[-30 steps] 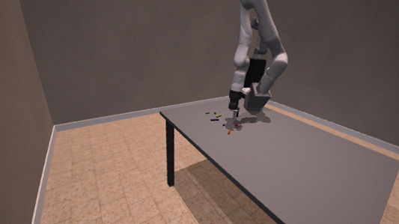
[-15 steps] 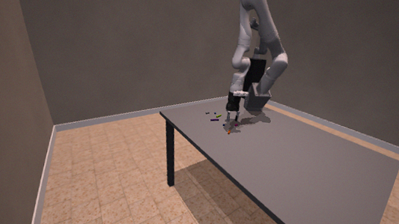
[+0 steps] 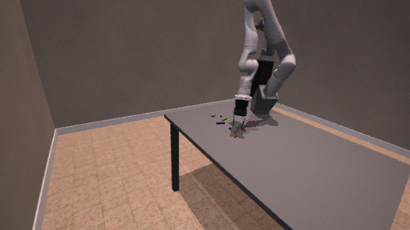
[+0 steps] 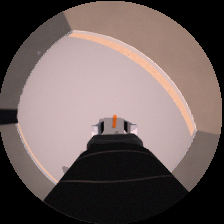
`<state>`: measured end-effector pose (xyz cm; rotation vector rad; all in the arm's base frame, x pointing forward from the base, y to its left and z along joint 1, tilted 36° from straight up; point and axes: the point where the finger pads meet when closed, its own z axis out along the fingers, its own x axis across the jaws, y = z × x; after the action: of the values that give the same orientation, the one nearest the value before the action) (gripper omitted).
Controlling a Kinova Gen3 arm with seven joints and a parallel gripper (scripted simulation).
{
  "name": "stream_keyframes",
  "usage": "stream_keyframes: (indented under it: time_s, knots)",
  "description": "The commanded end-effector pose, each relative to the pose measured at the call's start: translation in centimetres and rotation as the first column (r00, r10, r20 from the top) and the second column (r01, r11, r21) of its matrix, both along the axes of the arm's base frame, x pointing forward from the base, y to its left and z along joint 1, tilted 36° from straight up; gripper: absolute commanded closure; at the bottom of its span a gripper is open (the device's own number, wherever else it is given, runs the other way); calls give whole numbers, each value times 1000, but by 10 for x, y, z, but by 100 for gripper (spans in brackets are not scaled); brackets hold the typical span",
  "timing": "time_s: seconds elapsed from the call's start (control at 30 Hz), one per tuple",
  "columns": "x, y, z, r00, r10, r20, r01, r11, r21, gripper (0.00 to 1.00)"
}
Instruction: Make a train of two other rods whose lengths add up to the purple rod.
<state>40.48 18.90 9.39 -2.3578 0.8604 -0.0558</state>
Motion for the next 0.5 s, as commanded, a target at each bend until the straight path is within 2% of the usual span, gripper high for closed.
stream_keyframes:
  time_s: [0.0,0.43,0.47]
  knots:
    - [3,-1,-1,999,-28,-40,29,999,20,0]
    - [4,0,0,994,-74,-77,77,996,34,0]
    - [4,0,0,994,-74,-77,77,996,34,46]
